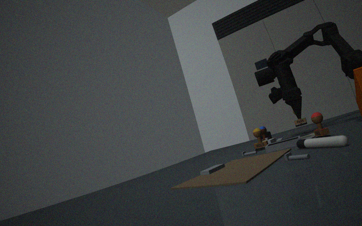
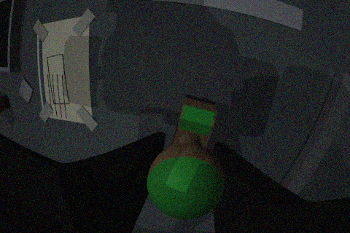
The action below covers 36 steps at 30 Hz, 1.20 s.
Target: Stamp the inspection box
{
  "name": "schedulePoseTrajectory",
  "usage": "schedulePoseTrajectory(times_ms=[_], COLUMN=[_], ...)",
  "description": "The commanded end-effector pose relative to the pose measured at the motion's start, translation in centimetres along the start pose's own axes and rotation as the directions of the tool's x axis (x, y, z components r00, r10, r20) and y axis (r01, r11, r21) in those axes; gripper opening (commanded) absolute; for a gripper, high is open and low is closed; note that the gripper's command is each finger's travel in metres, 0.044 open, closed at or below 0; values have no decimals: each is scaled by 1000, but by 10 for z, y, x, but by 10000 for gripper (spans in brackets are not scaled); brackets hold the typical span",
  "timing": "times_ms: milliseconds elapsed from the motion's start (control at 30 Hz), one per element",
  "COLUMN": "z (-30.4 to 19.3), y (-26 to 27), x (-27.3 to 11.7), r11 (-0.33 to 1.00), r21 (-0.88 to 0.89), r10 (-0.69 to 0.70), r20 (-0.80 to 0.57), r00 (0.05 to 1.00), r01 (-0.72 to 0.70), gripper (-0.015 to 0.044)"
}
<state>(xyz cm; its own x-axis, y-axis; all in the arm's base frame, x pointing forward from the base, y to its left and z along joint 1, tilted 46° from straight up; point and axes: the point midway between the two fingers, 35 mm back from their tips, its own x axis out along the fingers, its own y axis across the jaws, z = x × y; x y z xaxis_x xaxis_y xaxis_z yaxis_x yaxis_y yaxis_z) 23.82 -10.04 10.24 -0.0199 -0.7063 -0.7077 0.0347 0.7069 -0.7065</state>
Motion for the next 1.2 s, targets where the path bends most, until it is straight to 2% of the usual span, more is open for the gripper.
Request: schedulePoseTrajectory(times_ms=[0,1167], z=[1,0], y=[1,1], x=[-3,-20], r11=[1000,1000], r21=[6,5], r10=[5,7], r20=[4,4], r00=[1000,1000], r01=[-5,-7], gripper=[0,0])
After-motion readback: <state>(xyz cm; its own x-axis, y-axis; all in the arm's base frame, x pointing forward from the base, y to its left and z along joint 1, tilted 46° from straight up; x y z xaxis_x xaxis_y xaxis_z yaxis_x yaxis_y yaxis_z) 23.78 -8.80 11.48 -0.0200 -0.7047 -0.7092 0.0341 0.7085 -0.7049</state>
